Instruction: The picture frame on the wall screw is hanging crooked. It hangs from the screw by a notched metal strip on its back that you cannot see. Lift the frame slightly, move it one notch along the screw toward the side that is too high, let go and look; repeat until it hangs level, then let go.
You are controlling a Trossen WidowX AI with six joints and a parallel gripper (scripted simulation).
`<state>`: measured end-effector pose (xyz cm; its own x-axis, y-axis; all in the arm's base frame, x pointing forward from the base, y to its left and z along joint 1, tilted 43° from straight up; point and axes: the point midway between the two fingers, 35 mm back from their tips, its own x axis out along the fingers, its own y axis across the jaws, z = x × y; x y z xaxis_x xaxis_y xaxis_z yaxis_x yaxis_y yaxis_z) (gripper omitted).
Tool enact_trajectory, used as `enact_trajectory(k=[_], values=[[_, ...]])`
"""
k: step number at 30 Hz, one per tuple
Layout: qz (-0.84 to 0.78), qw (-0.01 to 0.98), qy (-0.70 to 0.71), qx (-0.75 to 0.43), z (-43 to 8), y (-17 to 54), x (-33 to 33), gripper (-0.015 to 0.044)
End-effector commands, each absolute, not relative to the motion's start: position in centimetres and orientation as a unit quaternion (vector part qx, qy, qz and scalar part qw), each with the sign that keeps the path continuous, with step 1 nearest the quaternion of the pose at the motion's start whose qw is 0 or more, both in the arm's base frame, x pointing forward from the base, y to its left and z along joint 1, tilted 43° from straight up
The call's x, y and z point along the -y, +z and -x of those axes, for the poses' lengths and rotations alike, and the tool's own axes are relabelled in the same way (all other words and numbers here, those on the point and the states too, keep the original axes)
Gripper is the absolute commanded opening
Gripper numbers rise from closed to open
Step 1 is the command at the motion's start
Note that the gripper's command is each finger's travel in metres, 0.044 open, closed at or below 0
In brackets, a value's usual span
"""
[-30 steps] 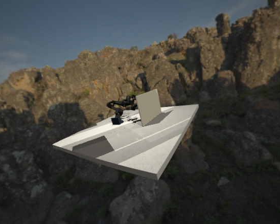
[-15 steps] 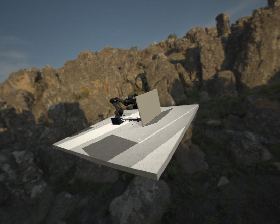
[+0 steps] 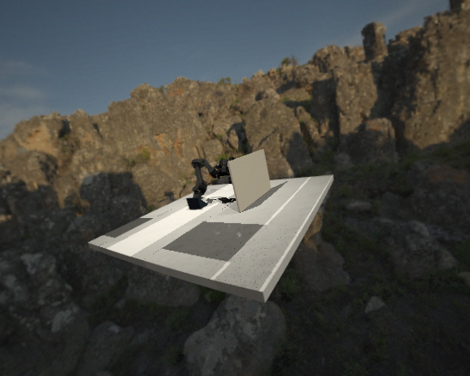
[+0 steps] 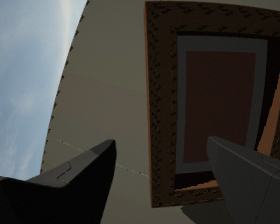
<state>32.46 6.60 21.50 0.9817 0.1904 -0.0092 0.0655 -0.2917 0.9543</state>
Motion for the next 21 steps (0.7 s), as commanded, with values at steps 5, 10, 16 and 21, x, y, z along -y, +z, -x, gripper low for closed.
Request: enact_trajectory(k=[5,10,16,21], values=[[-0.802,0.589,0.052,-0.082,-32.6,21.4,-6.7,0.026],[-0.802,0.589,0.052,-0.082,-32.7,21.4,-6.7,0.026],[-0.802,0.589,0.053,-0.081,-33.5,21.5,-6.8,0.026],[-0.802,0.589,0.053,-0.081,-34.3,21.5,-7.0,0.026]])
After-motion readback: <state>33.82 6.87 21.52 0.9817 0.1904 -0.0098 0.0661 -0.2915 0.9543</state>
